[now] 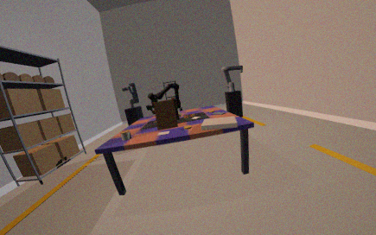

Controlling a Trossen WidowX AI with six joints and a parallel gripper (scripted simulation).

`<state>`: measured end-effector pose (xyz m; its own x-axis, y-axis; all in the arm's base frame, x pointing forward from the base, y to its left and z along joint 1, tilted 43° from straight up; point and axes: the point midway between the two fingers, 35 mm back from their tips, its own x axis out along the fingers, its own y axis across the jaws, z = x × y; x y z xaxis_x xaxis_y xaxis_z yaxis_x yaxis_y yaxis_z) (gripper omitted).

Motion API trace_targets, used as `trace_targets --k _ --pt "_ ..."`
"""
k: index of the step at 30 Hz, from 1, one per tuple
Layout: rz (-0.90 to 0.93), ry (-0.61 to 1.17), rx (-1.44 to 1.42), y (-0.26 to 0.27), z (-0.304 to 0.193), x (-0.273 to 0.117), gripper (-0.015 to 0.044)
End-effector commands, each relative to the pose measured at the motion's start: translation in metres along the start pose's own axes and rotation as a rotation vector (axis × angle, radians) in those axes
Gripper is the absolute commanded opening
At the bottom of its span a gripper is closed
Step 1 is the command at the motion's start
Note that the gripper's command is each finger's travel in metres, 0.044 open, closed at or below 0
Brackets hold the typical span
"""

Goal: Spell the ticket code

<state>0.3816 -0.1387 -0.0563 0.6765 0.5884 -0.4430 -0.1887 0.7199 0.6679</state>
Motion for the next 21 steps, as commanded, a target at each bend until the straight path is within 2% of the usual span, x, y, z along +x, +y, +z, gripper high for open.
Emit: trace_targets --k 1,21 --pt "-0.002 0.005 0.006 0.0024 -0.0016 0.0009 0.0000" --pt "-0.002 0.005 0.007 0.0124 -0.0015 0.0011 0.0000"
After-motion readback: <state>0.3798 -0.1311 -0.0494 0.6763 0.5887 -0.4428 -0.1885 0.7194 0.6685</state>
